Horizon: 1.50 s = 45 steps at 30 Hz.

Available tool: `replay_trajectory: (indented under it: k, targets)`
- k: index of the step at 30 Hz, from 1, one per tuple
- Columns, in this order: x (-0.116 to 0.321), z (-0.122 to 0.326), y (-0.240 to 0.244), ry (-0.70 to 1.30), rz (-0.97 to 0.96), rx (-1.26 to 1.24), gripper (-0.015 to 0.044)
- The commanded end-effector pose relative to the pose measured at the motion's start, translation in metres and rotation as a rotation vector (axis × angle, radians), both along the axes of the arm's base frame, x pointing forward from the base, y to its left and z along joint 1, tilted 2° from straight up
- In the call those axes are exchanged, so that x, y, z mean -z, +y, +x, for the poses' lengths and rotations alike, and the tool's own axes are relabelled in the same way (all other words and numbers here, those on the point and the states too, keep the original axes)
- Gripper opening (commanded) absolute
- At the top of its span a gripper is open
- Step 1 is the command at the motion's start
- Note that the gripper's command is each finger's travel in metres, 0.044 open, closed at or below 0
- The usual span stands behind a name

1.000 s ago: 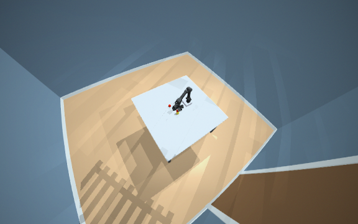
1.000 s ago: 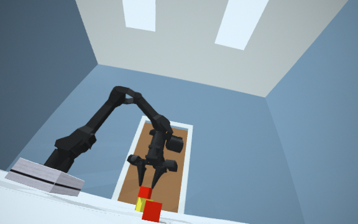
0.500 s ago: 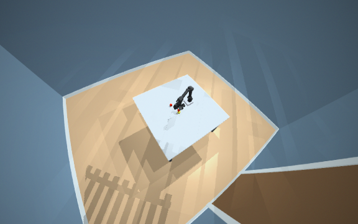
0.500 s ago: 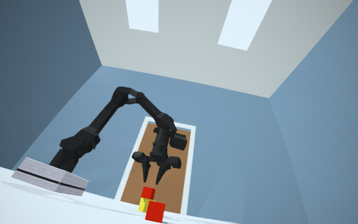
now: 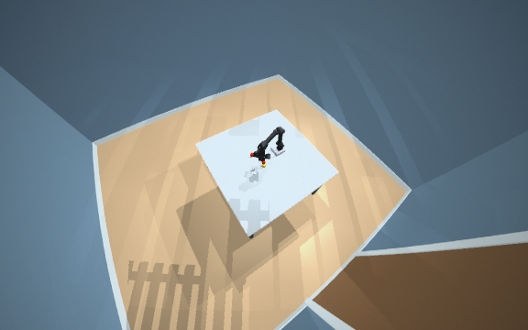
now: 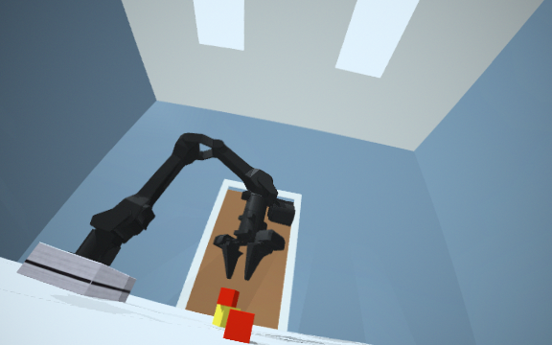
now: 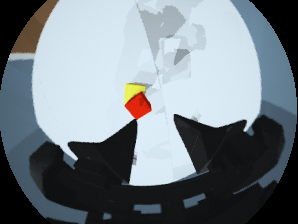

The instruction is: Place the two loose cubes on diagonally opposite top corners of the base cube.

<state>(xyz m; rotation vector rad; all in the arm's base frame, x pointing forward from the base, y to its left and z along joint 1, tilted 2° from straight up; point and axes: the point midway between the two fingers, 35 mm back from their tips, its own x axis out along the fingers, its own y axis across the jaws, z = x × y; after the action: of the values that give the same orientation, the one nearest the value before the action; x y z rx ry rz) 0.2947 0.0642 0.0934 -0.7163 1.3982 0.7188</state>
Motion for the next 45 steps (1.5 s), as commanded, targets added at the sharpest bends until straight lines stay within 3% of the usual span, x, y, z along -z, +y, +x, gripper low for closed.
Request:
replay_trajectory:
  k: [1,30,45]
  targets:
    - [-0.007,0.012,-0.018,0.001,0.017,0.319,0.0265]
    - [-0.032,0.04,-0.153,0.031,0.11,2.314,0.0265]
    - [-0.033,0.04,-0.156,0.032,0.113,2.36,0.0265]
